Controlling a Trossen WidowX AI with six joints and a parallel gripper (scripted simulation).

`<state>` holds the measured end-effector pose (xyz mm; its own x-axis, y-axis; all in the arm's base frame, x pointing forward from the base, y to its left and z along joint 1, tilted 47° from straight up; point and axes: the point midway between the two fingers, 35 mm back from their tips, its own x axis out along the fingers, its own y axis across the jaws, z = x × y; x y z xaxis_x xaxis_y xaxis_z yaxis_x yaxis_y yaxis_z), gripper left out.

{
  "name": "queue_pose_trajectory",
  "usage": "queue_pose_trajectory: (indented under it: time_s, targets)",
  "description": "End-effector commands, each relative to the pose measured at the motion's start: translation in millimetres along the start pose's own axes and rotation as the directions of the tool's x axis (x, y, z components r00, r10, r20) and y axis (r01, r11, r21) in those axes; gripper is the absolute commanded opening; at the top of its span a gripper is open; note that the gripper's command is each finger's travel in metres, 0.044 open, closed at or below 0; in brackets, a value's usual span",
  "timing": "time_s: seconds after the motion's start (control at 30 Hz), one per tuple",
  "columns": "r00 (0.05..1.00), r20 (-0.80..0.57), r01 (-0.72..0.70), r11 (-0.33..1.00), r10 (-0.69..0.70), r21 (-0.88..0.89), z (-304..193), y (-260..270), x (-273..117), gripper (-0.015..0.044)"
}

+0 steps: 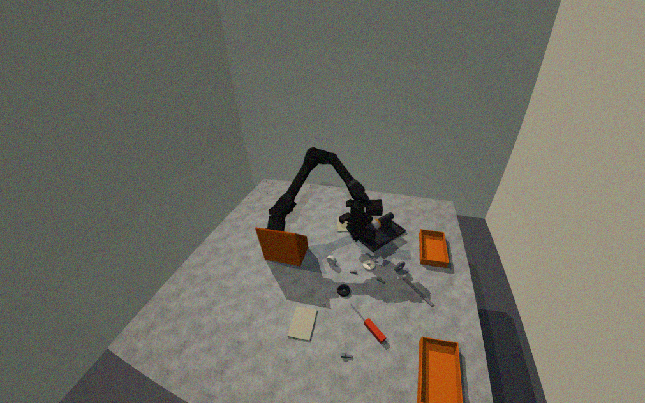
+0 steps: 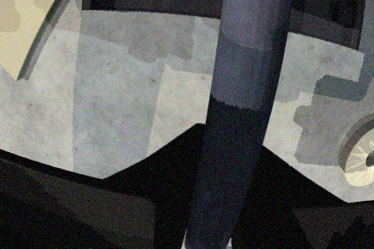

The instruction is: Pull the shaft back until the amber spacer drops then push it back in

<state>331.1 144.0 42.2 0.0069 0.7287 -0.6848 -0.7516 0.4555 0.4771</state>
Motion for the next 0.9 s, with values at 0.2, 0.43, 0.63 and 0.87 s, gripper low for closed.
queue_pose_trajectory:
  time_s: [0.2, 0.43, 0.63, 0.87]
  targets:
    - [1.000, -0.001, -0.001, 1.000, 0.001, -0.005, -1.5, 0.3, -0.1, 0.0000]
    - [1.000, -0.001, -0.001, 1.000, 0.001, -0.005, -2.0, 0.3, -0.1, 0.0000]
    - [1.000, -0.001, -0.001, 1.000, 0.001, -0.005, -2.5, 0.3, -0.1, 0.0000]
    - [1.000, -0.001, -0.001, 1.000, 0.001, -0.004, -3.2, 0.3, -0.1, 0.0000]
